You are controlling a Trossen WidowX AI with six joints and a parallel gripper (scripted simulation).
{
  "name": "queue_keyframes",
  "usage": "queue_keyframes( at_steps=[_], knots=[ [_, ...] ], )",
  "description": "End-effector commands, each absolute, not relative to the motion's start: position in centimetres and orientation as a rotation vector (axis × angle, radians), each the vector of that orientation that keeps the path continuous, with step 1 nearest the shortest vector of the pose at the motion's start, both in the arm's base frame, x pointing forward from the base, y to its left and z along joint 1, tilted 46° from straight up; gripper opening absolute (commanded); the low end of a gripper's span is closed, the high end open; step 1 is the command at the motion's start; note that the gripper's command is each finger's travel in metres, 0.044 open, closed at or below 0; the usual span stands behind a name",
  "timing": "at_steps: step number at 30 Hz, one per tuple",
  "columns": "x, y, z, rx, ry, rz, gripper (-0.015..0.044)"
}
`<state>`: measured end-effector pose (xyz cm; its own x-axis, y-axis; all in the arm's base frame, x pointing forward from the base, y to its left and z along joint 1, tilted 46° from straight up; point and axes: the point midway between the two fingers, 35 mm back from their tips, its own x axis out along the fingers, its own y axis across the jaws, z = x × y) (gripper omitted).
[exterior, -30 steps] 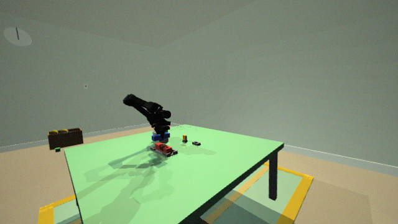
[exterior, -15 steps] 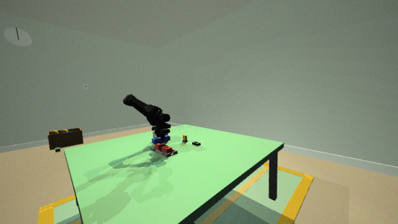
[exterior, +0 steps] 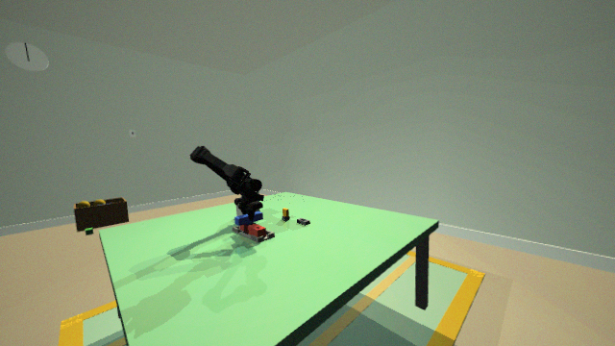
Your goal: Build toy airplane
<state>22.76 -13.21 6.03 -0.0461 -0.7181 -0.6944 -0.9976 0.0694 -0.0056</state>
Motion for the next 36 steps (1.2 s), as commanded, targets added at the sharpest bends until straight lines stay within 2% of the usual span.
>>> queue_keyframes(
  at_steps=[1, 5, 21, 27, 33, 36],
  knots=[
    [22.8, -13.2, 6.0, -1.701, 1.82, 0.68, 0.0135],
    [22.8, -13.2, 6.0, -1.701, 1.82, 0.68, 0.003],
    [22.8, -13.2, 6.0, -1.701, 1.82, 0.68, 0.044],
    [22.8, -13.0, 6.2, -1.701, 1.818, 0.681, 0.044],
    [23.3, -7.5, 11.2, -1.706, 1.815, 0.69, 0.044],
    [23.2, -6.9, 11.9, -1.707, 1.821, 0.687, 0.044]
  ],
)
